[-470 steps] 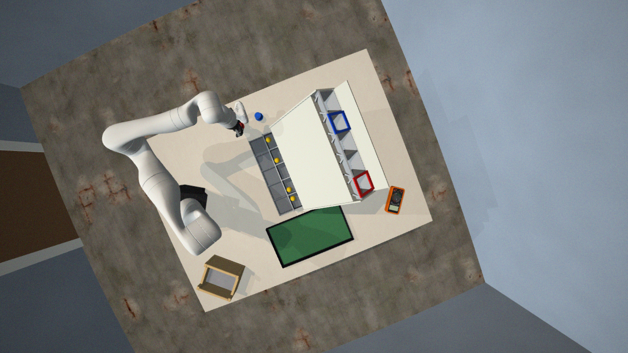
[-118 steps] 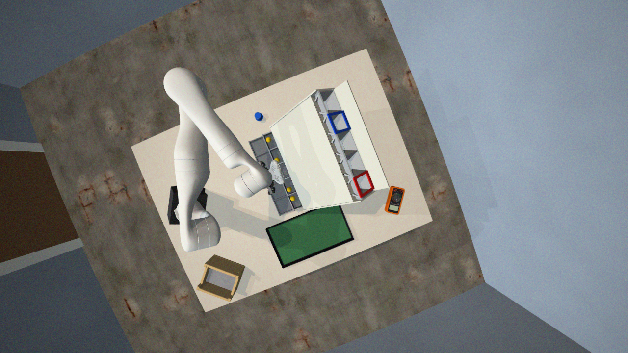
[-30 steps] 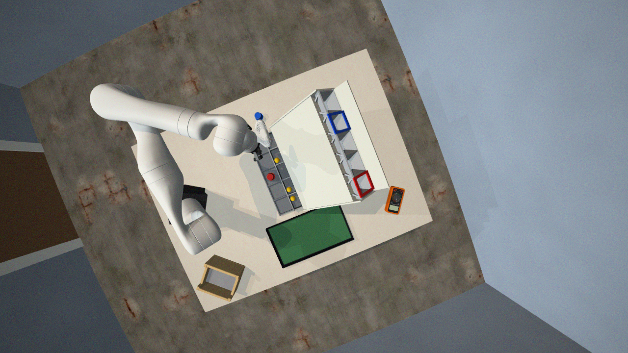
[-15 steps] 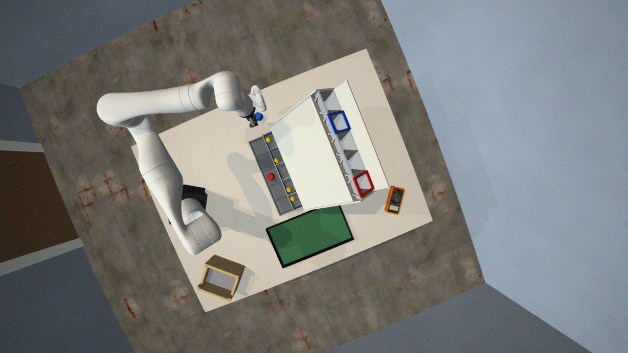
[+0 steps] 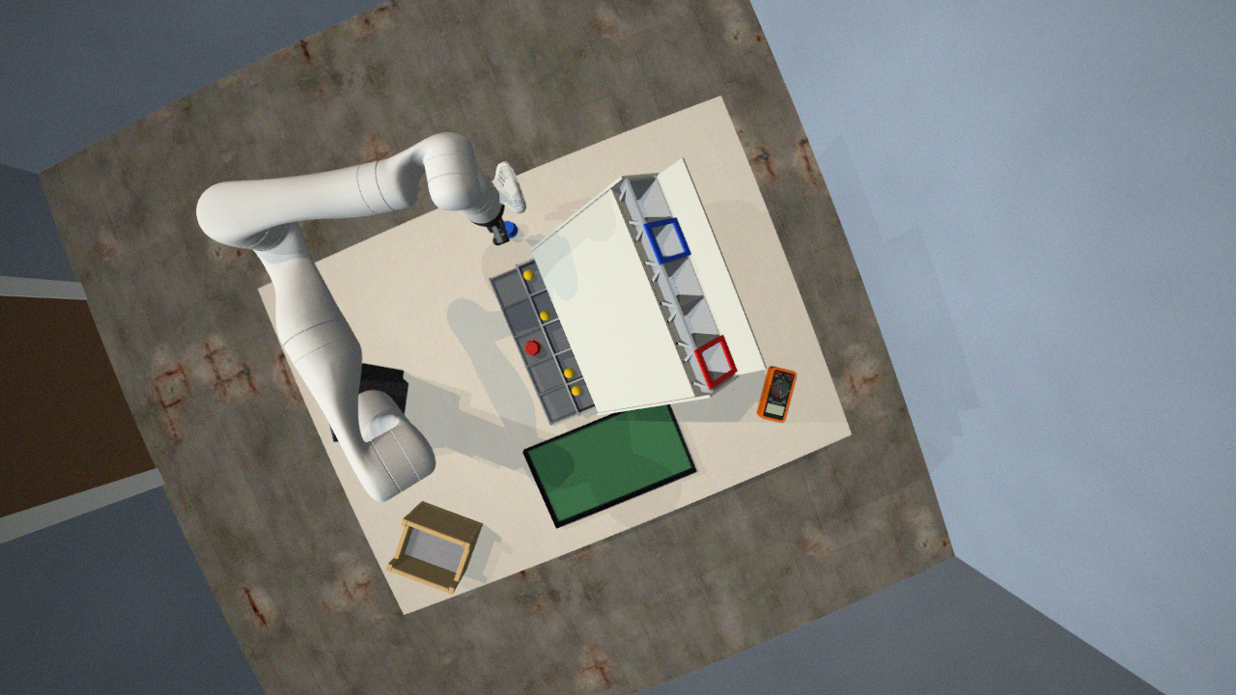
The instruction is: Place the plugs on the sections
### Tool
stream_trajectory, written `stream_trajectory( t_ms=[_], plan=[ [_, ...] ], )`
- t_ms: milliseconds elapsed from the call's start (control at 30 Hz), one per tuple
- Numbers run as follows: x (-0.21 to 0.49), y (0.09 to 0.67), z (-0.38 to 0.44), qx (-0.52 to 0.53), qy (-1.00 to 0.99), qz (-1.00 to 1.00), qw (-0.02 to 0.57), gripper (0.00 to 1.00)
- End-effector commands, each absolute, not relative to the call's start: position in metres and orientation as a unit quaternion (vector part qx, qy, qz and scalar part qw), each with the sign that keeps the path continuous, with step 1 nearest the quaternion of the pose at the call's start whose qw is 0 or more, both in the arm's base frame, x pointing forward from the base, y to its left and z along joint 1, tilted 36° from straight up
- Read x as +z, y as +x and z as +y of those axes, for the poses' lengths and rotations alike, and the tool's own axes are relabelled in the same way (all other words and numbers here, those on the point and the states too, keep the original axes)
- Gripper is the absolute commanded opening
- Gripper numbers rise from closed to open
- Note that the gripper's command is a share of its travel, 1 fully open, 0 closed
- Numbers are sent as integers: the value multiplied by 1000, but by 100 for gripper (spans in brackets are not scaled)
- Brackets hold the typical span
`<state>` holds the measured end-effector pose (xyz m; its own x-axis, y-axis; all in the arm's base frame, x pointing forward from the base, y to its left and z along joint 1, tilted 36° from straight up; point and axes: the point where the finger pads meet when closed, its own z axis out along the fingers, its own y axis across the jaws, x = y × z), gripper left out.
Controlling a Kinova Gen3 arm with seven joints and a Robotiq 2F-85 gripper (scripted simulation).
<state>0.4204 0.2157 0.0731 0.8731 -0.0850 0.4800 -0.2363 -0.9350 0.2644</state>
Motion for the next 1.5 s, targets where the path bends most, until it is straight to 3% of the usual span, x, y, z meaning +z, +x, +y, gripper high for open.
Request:
stream_trajectory(
  t_ms=[0, 400, 667, 700, 1233, 1267, 1467],
  plan=[
    [73, 424, 217, 241, 954, -86, 156, 70],
    [74, 420, 216, 188, 945, 152, 221, 70],
    [74, 420, 216, 188, 945, 152, 221, 70],
    [73, 421, 217, 155, 915, 275, 250, 70],
    [73, 421, 217, 129, 881, 367, 269, 70],
    [73, 420, 218, 91, 824, 480, 288, 70],
    [73, 420, 218, 69, 781, 544, 298, 70]
  ],
)
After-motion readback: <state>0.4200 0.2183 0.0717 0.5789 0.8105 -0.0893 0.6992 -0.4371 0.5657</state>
